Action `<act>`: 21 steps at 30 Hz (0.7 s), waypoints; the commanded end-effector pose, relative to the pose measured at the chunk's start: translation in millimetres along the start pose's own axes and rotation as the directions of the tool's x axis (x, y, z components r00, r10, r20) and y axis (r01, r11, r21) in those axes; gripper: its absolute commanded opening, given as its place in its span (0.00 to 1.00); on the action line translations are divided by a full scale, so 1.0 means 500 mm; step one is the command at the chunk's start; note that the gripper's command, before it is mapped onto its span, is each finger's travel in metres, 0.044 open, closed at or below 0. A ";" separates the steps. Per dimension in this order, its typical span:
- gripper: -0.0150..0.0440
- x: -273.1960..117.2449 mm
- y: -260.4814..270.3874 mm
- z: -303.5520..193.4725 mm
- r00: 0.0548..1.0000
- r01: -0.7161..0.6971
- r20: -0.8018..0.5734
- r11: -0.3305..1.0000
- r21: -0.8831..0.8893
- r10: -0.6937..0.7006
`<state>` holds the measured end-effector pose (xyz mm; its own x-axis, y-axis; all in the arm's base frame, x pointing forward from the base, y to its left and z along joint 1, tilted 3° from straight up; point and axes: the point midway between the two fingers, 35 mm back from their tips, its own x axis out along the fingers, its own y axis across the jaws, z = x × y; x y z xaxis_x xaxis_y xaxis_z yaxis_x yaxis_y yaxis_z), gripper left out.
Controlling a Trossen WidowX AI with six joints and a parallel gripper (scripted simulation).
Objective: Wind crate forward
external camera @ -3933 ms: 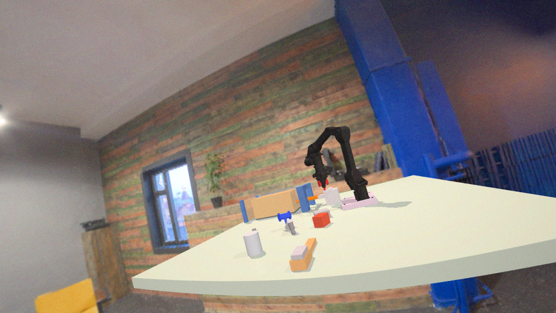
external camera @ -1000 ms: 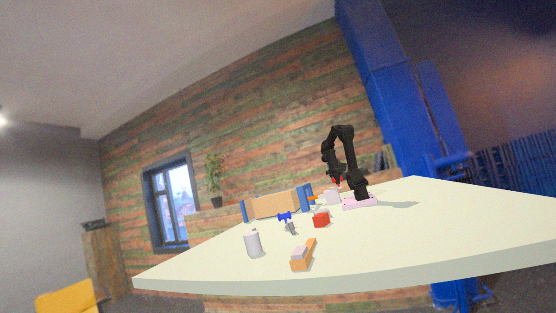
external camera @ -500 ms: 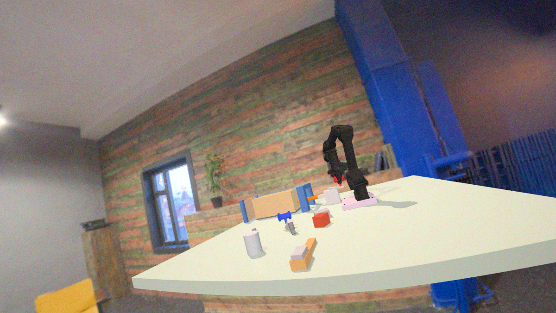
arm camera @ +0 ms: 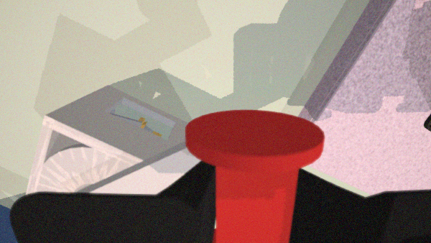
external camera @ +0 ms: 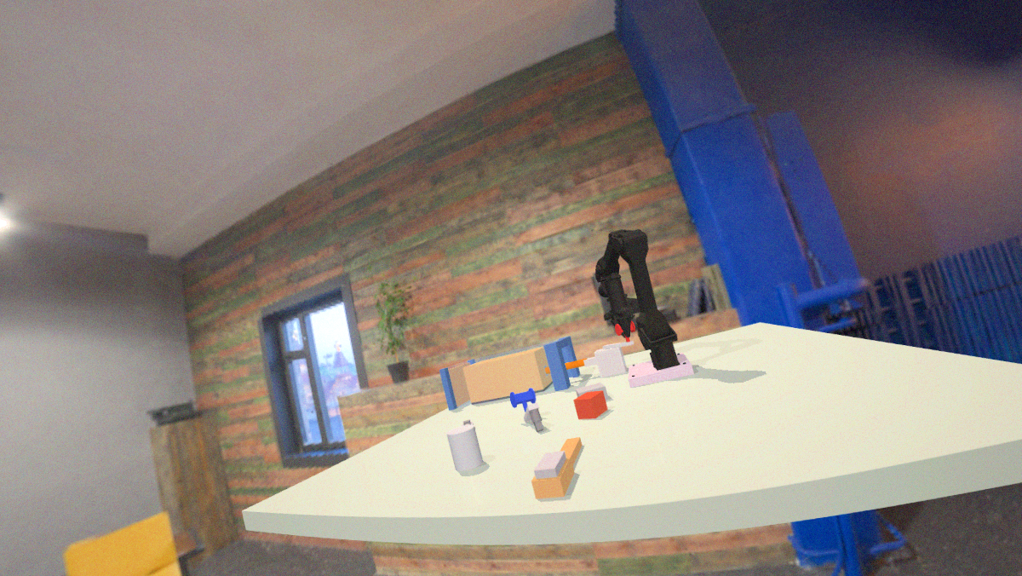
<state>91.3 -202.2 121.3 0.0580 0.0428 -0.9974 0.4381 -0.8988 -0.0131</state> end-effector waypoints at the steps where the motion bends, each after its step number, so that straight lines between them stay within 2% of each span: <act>1: 0.25 0.001 0.019 0.030 0.999 -0.015 0.034 1.000 0.024 0.015; 21: 0.25 -0.001 0.048 0.061 0.999 -0.017 0.035 1.000 0.024 0.016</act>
<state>77.8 -226.7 120.5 0.0451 0.0322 -0.9985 0.4211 -0.9069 -0.0102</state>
